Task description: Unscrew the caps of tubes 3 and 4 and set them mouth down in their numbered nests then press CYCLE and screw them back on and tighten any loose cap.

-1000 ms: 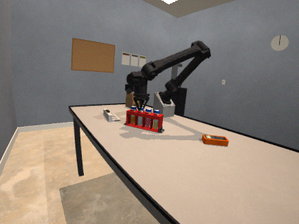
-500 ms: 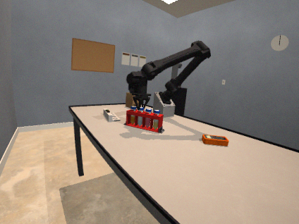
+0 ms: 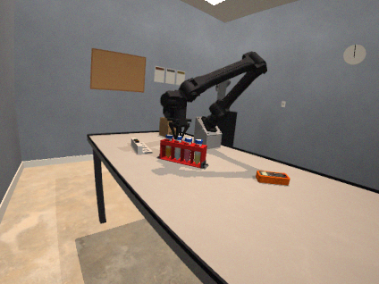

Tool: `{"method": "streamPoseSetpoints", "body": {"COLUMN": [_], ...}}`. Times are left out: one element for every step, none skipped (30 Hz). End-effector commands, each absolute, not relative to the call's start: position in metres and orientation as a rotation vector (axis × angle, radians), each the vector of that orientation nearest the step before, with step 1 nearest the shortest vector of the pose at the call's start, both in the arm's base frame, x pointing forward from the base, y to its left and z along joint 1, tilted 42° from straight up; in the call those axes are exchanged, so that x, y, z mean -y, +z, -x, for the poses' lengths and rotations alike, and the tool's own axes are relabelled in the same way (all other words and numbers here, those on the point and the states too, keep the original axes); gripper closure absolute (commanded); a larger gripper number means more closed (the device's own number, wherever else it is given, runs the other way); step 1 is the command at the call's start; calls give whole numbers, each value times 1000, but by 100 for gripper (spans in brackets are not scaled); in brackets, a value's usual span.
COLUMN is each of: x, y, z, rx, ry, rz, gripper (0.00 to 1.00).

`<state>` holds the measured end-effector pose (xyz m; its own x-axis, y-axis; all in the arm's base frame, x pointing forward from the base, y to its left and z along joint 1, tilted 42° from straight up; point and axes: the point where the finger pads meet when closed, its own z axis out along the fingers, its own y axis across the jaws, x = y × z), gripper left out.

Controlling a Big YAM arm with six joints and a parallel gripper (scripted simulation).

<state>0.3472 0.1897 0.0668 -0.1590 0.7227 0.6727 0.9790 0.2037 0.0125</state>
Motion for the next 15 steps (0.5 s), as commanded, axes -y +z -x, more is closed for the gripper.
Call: {"method": "streamPoseSetpoints", "body": {"x": [-190,-190,-190,-189,-189,-189,-189,-189,-189,-189,-189,-189,-189,-189,-189], "y": [80,80,80,81,81,80,80,80,80,80,80,80,80,80,80], "z": [-364,-364,-364,-364,-364,-364,-364,-364,-364,-364,-364,-364,-364,-364,-364], "rx": [2053,2096,2139,2180,2221,2260,2298,2336,2373,2404,2433,2462,2462,2462,2508], "ry": [-703,-722,-742,-761,-779,-796,-813,-831,-847,-860,-873,-886,-886,-886,-909], "rz": [1497,1450,1401,1354,1304,1253,1201,1147,1093,1044,997,949,949,949,868], "gripper": [100,100,100,100,100,100,100,100,100,100,100,100,100,100,100]}}
